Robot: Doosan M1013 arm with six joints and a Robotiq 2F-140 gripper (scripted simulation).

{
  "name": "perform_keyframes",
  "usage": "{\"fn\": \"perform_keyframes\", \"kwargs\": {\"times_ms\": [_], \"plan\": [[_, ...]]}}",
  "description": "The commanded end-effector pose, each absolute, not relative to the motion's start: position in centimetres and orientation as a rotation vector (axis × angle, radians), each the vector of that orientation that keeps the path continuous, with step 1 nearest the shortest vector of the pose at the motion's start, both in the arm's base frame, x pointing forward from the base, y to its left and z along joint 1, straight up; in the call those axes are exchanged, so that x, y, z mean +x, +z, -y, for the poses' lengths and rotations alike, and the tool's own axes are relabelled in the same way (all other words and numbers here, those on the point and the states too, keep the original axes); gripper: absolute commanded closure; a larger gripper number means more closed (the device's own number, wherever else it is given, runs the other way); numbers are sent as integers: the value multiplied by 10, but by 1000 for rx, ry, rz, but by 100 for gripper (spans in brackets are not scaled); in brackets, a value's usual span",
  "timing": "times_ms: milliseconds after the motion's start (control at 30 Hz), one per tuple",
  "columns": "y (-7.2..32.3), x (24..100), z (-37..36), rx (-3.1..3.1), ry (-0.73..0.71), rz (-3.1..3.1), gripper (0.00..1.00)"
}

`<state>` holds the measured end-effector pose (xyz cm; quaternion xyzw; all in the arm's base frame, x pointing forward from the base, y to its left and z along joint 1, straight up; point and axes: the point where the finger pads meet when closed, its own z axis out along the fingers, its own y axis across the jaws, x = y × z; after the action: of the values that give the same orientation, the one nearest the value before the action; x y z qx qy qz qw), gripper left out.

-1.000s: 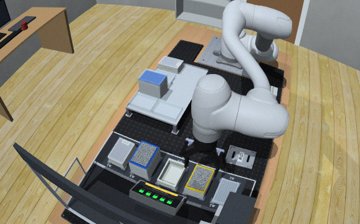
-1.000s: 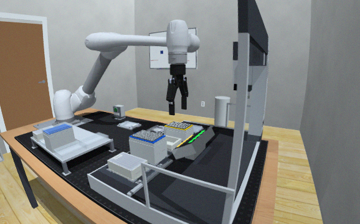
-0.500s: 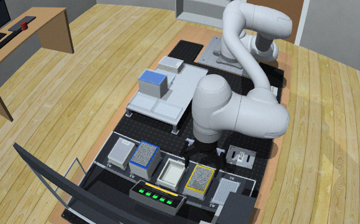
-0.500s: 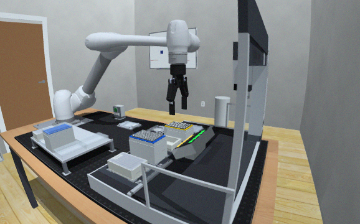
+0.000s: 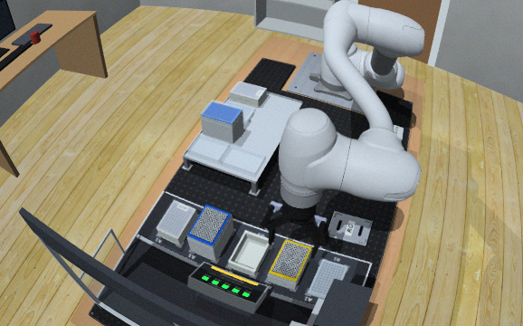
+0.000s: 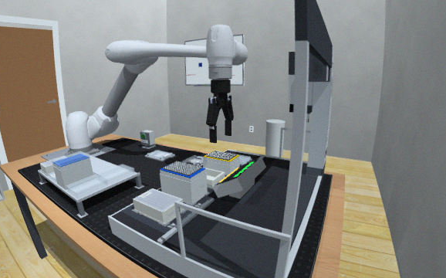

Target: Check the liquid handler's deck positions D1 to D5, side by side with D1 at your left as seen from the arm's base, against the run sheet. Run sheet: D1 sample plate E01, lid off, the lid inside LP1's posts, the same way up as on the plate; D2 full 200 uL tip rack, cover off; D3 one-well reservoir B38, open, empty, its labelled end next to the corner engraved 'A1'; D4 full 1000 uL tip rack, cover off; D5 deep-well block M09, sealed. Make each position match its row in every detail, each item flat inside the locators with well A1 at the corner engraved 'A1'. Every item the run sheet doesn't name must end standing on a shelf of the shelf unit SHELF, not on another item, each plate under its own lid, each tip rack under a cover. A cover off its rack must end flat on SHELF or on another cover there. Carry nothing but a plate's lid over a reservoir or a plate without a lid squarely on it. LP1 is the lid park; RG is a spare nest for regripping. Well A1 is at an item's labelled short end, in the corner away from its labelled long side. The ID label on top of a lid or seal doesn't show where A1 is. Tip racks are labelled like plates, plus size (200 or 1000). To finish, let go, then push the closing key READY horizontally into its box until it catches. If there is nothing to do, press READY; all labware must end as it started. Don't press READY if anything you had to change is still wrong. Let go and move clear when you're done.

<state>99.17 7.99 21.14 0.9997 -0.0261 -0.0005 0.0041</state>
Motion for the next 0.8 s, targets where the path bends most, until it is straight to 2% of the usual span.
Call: {"fn": "perform_keyframes", "kwargs": {"times_ms": [0,767], "plan": [[213,992,-80,3133,1,82,21],[212,997,-175,3133,1,82,21]]}}
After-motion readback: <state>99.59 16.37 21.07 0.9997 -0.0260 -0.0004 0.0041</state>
